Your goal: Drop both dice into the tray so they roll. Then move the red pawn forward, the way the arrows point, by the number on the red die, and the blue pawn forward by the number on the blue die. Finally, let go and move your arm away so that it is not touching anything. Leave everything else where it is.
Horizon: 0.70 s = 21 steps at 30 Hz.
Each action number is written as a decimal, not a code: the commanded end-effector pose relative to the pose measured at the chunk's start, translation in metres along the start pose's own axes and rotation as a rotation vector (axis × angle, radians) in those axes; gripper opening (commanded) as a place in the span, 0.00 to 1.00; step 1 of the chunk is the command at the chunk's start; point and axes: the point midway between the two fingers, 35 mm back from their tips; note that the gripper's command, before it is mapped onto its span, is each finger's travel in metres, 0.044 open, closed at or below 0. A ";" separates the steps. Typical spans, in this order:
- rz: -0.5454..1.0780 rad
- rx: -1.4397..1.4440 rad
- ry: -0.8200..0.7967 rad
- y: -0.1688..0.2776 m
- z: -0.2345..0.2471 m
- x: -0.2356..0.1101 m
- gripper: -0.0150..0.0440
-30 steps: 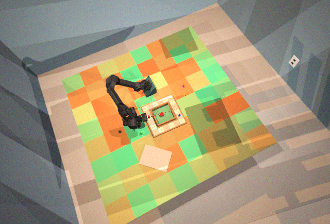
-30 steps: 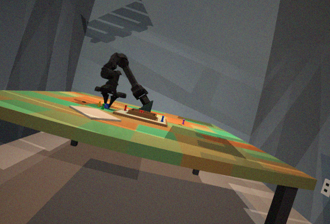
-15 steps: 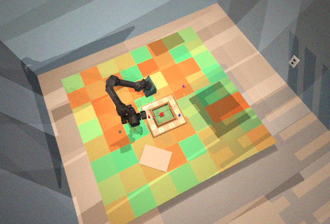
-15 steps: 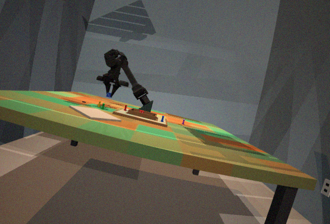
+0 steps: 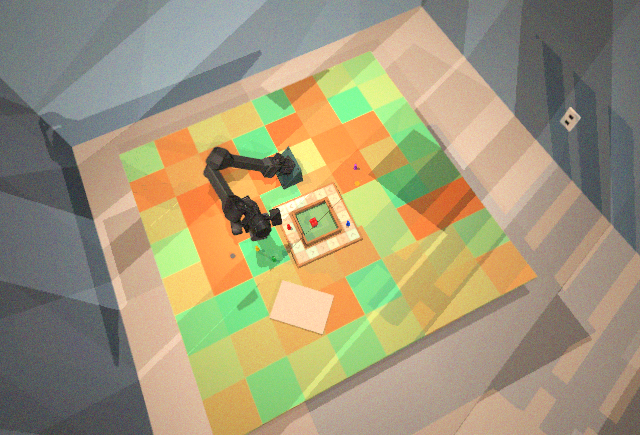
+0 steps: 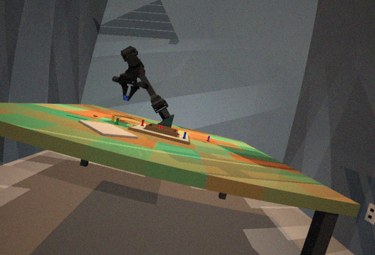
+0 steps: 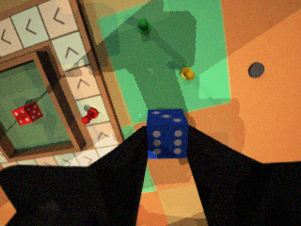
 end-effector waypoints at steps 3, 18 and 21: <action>-0.003 -0.137 -0.001 -0.010 0.021 0.002 0.25; -0.017 -0.648 -0.024 -0.032 0.099 0.012 0.25; -0.019 -0.752 -0.027 -0.033 0.115 0.014 0.25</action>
Point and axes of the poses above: the point midway between the two fingers, 35 mm back from their tips, its own x axis out along the fingers, its own z axis across the jaws, y = z × x, and after that the axes turned 15 degrees about -x, right-handed
